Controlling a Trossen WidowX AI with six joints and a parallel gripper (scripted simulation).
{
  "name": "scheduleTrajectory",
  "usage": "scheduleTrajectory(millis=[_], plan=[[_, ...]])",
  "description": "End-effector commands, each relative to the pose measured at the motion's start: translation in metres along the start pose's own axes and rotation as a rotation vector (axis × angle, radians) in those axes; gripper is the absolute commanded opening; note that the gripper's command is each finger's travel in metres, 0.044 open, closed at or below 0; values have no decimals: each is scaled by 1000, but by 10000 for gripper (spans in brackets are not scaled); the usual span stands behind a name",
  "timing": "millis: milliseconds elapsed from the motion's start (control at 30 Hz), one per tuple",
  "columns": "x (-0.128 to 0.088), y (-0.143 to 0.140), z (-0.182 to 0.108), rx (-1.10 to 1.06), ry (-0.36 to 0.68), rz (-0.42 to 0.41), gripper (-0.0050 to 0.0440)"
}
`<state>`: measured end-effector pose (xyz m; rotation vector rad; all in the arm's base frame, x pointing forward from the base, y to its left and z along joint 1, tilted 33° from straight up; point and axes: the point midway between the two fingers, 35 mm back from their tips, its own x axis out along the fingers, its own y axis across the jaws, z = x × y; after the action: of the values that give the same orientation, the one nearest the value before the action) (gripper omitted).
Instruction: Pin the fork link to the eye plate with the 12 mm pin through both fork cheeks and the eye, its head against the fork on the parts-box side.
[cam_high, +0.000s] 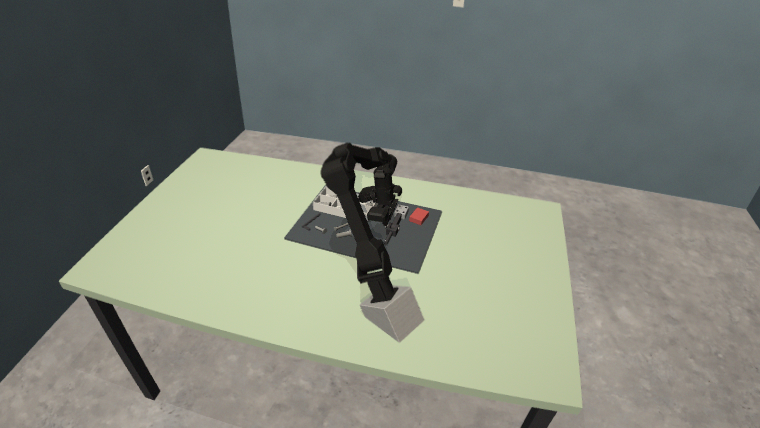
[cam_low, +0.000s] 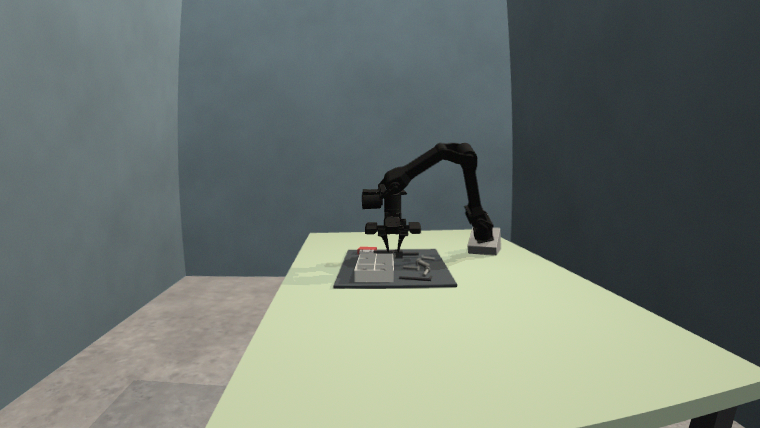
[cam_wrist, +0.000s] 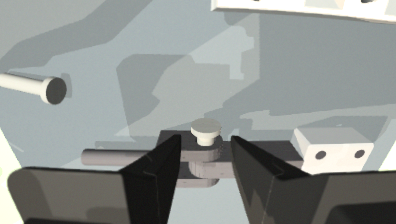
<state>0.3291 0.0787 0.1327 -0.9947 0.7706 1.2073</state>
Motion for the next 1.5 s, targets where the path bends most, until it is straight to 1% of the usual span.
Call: scheduleTrajectory(millis=[0,567,1033,1067,1467], plan=[[-19,-7,5,-20,-9,-47,150],[-32,-6,3,-20,-8,-47,150],[-33,-6,3,-20,-7,-47,150],[-33,-6,3,-20,-7,-47,-50],[-33,-6,3,-20,-7,-47,-50]])
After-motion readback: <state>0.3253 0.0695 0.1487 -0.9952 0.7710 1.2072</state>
